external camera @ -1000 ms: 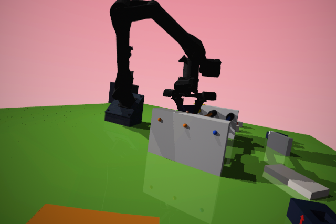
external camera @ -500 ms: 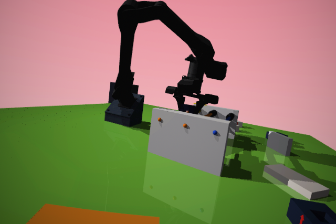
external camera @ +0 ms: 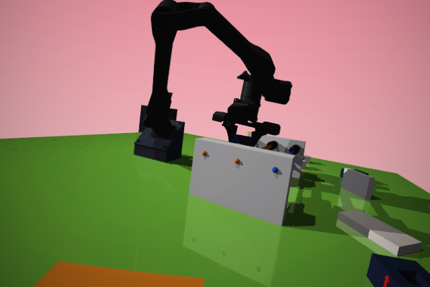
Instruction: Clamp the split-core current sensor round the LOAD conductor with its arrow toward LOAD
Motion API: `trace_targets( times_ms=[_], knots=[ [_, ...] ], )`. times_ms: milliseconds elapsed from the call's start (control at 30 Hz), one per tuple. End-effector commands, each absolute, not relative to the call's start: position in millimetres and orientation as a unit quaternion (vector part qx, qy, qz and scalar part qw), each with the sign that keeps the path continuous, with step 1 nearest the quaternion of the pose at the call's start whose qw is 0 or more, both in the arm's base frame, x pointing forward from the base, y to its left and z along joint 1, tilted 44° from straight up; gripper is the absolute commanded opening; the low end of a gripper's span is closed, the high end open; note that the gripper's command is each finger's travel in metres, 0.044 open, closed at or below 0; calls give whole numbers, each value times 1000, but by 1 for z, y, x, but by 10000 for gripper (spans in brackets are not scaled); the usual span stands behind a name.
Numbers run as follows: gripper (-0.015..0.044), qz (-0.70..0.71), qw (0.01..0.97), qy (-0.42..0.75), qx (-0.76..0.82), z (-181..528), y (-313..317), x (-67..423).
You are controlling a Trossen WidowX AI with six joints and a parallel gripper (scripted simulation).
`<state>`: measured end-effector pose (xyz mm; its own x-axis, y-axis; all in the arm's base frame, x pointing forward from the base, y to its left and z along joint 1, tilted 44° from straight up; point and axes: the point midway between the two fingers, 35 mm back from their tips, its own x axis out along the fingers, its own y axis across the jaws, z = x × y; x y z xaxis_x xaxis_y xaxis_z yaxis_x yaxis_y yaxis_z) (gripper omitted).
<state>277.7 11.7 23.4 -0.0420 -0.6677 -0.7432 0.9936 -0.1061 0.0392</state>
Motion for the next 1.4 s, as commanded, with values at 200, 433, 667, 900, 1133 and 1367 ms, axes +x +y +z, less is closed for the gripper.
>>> trace_targets(
  times_ms=[200,433,667,900,1133,1367],
  knots=[
    [252,-674,616,258,315,24,12,278],
    [252,-674,616,258,315,24,12,278],
    [252,-674,616,258,315,24,12,278],
    [252,-674,616,258,315,24,12,278],
    [252,-674,616,258,315,24,12,278],
    [225,-673,617,259,315,24,12,278]
  ],
)
